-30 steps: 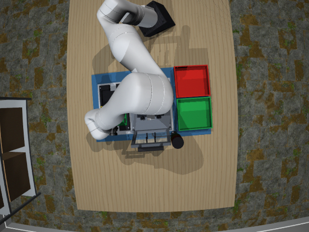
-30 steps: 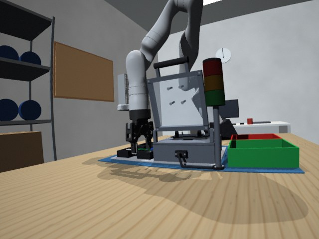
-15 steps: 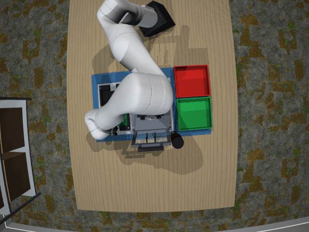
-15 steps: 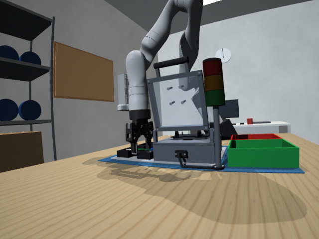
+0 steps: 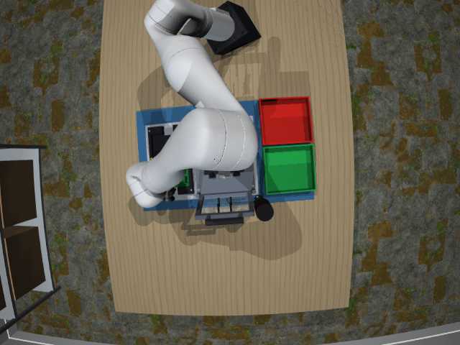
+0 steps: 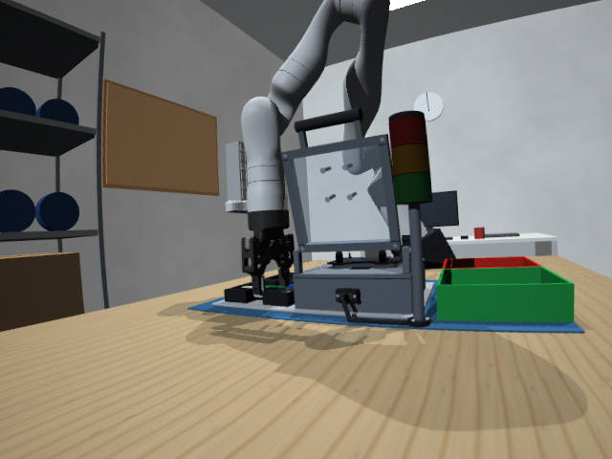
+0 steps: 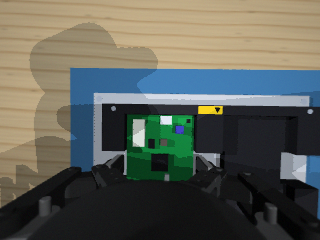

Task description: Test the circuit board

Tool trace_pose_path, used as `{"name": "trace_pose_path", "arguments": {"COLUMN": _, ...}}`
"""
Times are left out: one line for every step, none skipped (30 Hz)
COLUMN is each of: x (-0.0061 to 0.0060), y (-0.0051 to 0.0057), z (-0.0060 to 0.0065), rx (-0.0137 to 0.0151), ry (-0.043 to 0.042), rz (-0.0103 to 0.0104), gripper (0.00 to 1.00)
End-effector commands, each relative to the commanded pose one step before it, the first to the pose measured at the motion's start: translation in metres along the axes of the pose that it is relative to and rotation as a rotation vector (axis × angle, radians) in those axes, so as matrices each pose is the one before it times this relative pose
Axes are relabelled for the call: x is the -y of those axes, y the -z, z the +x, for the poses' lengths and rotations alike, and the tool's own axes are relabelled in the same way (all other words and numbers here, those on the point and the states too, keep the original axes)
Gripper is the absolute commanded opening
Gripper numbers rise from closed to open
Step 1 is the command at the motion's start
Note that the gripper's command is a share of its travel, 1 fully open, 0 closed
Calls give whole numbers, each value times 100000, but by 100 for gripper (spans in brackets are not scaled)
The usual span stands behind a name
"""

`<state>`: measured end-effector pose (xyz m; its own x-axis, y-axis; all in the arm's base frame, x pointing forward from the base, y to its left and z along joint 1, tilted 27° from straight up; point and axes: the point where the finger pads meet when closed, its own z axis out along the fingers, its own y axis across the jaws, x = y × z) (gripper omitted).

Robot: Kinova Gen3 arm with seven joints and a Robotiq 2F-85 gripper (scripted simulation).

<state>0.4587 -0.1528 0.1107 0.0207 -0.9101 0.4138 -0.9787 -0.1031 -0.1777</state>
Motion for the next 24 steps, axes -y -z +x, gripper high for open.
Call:
{"name": "trace_pose_path", "arguments": {"x": 43, "y": 46, "z": -1, "rx": 17, "ry": -1, "rz": 129, "gripper": 87}}
{"name": "trace_pose_path", "arguments": {"x": 0, "y": 0, "z": 0, "rx": 0, "ry": 0, "rz": 0, "gripper": 87}}
{"name": "trace_pose_path", "arguments": {"x": 0, "y": 0, "z": 0, "rx": 0, "ry": 0, "rz": 0, "gripper": 87}}
{"name": "trace_pose_path", "arguments": {"x": 0, "y": 0, "z": 0, "rx": 0, "ry": 0, "rz": 0, "gripper": 87}}
{"name": "trace_pose_path", "arguments": {"x": 0, "y": 0, "z": 0, "rx": 0, "ry": 0, "rz": 0, "gripper": 87}}
{"name": "trace_pose_path", "arguments": {"x": 0, "y": 0, "z": 0, "rx": 0, "ry": 0, "rz": 0, "gripper": 87}}
{"name": "trace_pose_path", "arguments": {"x": 0, "y": 0, "z": 0, "rx": 0, "ry": 0, "rz": 0, "gripper": 87}}
{"name": "trace_pose_path", "arguments": {"x": 0, "y": 0, "z": 0, "rx": 0, "ry": 0, "rz": 0, "gripper": 87}}
{"name": "trace_pose_path", "arguments": {"x": 0, "y": 0, "z": 0, "rx": 0, "ry": 0, "rz": 0, "gripper": 87}}
{"name": "trace_pose_path", "arguments": {"x": 0, "y": 0, "z": 0, "rx": 0, "ry": 0, "rz": 0, "gripper": 87}}
{"name": "trace_pose_path", "arguments": {"x": 0, "y": 0, "z": 0, "rx": 0, "ry": 0, "rz": 0, "gripper": 87}}
{"name": "trace_pose_path", "arguments": {"x": 0, "y": 0, "z": 0, "rx": 0, "ry": 0, "rz": 0, "gripper": 87}}
{"name": "trace_pose_path", "arguments": {"x": 0, "y": 0, "z": 0, "rx": 0, "ry": 0, "rz": 0, "gripper": 87}}
{"name": "trace_pose_path", "arguments": {"x": 0, "y": 0, "z": 0, "rx": 0, "ry": 0, "rz": 0, "gripper": 87}}
{"name": "trace_pose_path", "arguments": {"x": 0, "y": 0, "z": 0, "rx": 0, "ry": 0, "rz": 0, "gripper": 83}}
{"name": "trace_pose_path", "arguments": {"x": 0, "y": 0, "z": 0, "rx": 0, "ry": 0, "rz": 0, "gripper": 83}}
{"name": "trace_pose_path", "arguments": {"x": 0, "y": 0, "z": 0, "rx": 0, "ry": 0, "rz": 0, "gripper": 83}}
{"name": "trace_pose_path", "arguments": {"x": 0, "y": 0, "z": 0, "rx": 0, "ry": 0, "rz": 0, "gripper": 83}}
{"name": "trace_pose_path", "arguments": {"x": 0, "y": 0, "z": 0, "rx": 0, "ry": 0, "rz": 0, "gripper": 83}}
{"name": "trace_pose_path", "arguments": {"x": 0, "y": 0, "z": 0, "rx": 0, "ry": 0, "rz": 0, "gripper": 83}}
{"name": "trace_pose_path", "arguments": {"x": 0, "y": 0, "z": 0, "rx": 0, "ry": 0, "rz": 0, "gripper": 83}}
{"name": "trace_pose_path", "arguments": {"x": 0, "y": 0, "z": 0, "rx": 0, "ry": 0, "rz": 0, "gripper": 83}}
{"name": "trace_pose_path", "arguments": {"x": 0, "y": 0, "z": 0, "rx": 0, "ry": 0, "rz": 0, "gripper": 83}}
{"name": "trace_pose_path", "arguments": {"x": 0, "y": 0, "z": 0, "rx": 0, "ry": 0, "rz": 0, "gripper": 83}}
